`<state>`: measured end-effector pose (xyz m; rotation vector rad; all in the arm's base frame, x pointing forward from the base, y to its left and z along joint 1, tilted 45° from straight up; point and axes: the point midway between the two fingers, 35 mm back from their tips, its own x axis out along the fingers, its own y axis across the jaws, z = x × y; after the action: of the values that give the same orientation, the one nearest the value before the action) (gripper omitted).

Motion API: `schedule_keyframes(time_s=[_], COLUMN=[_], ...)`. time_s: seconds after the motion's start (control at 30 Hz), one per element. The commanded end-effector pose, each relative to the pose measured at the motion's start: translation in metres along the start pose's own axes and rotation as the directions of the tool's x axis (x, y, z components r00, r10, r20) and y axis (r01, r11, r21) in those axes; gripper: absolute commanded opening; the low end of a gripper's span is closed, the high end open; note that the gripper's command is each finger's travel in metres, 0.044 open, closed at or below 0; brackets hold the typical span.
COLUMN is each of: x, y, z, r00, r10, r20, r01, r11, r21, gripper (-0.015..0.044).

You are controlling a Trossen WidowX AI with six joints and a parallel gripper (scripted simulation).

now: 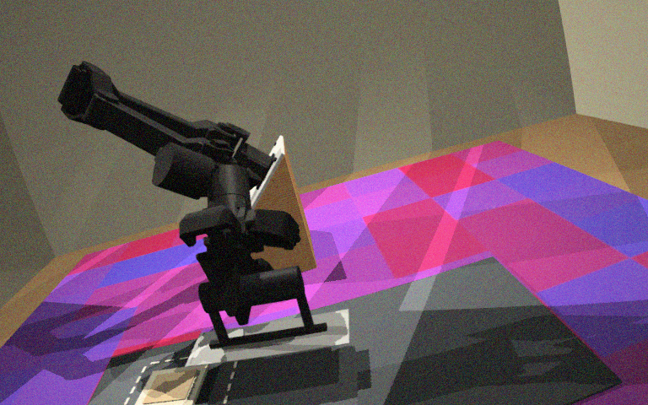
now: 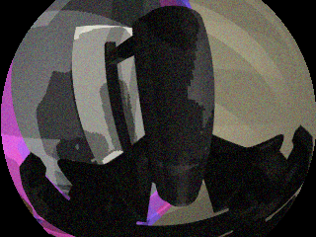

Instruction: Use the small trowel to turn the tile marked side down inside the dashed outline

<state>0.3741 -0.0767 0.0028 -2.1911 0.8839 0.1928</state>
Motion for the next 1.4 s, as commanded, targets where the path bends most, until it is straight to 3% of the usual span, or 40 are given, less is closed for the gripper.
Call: schedule_keyframes(time_s=[0.0,0.43,1.37], x=[-0.004,-0.019,-0.019], y=[-0.010,-0.024,-0.025], z=[0.012,0.051,0.052], r00=[1.000,1.000,1.000], r10=[-0.015,-0.019,-0.019], r20=[0.008,0.006,0.006], r01=[0.015,0.019,0.019], r11=[1.000,1.000,1.000], r21=[0.008,0.009,0.009], gripper=[0.0000,0.0000,0.0000])
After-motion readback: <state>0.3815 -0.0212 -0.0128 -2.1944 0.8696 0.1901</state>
